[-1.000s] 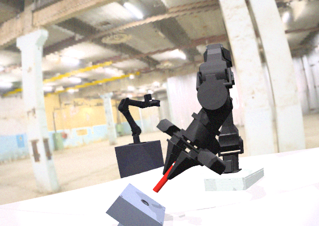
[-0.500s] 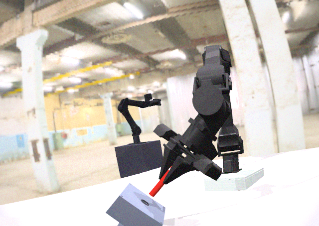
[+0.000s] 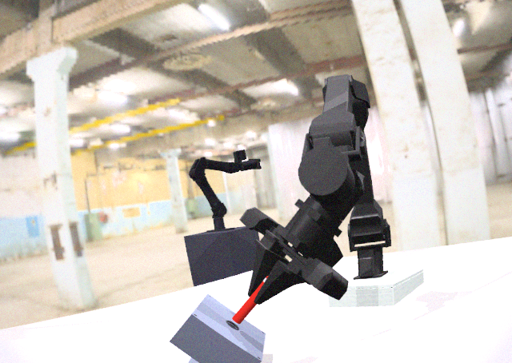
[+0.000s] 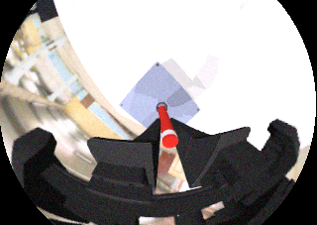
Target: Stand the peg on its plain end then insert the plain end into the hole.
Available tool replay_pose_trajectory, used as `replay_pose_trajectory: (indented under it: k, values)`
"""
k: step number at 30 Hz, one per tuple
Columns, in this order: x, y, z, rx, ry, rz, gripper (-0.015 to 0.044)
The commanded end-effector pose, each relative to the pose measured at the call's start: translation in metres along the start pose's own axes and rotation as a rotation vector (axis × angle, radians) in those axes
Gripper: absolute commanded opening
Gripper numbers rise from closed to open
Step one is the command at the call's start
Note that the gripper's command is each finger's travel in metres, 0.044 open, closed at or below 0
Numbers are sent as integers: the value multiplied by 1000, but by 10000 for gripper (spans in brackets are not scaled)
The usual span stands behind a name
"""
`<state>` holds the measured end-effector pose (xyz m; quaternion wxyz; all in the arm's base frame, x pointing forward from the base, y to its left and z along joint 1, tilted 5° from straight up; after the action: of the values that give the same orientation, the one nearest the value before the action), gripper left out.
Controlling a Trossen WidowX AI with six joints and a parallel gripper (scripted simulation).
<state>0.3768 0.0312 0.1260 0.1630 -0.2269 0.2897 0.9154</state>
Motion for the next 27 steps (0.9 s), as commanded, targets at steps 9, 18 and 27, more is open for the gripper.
replay_pose_trajectory:
  k: [9,18,27]
  values:
    - [-1,0,2,-1,2,-3,0]
    - [0,0,-3,-1,2,-3,0]
    - [1,0,-8,-1,2,-3,0]
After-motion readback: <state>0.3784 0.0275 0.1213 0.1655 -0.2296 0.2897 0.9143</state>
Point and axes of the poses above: the point midway between the two fingers, 35 mm back from their tips, its own z axis back along the fingers, its own y axis across the jaws, x = y × z, the point moved 7 cm from there along z, back along the fingers, and after that the axes turned 4 degrees about -z, right-handed, at the moved point
